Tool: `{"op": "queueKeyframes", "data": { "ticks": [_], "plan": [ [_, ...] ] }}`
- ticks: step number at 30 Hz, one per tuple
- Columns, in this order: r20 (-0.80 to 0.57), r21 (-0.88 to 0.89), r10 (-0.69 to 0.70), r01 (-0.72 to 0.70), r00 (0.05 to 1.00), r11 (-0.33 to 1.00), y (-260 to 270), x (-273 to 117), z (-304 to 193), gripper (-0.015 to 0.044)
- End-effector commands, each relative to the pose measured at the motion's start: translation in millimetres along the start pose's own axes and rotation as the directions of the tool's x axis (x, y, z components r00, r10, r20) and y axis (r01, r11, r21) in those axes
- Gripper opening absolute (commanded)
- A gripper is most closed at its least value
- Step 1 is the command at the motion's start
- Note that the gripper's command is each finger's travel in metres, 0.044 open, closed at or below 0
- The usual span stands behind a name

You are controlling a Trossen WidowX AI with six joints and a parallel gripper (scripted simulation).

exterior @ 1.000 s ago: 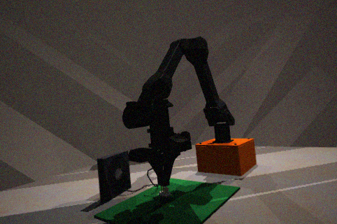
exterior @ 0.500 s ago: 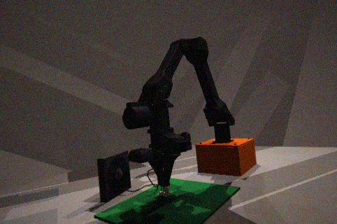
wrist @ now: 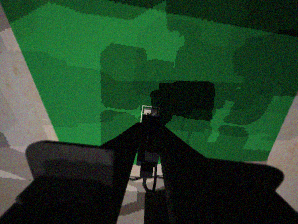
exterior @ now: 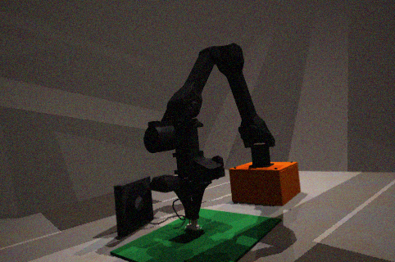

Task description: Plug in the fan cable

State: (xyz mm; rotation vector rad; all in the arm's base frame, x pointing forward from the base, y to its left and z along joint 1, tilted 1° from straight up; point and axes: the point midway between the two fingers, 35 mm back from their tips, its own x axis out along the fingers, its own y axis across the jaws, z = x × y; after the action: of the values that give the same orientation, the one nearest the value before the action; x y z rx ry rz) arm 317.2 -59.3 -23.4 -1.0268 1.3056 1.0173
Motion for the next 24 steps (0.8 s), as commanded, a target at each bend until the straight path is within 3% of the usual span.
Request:
{"op": "queueKeyframes", "data": {
  "ticks": [1,24],
  "plan": [
    [-0.004,-0.003,-0.003,0.003,1.000,1.000,-0.5,1.2,-0.5,0.0000],
    [-0.004,-0.002,-0.003,0.003,1.000,1.000,-0.4,13.0,-0.6,0.0000]
  ]
}}
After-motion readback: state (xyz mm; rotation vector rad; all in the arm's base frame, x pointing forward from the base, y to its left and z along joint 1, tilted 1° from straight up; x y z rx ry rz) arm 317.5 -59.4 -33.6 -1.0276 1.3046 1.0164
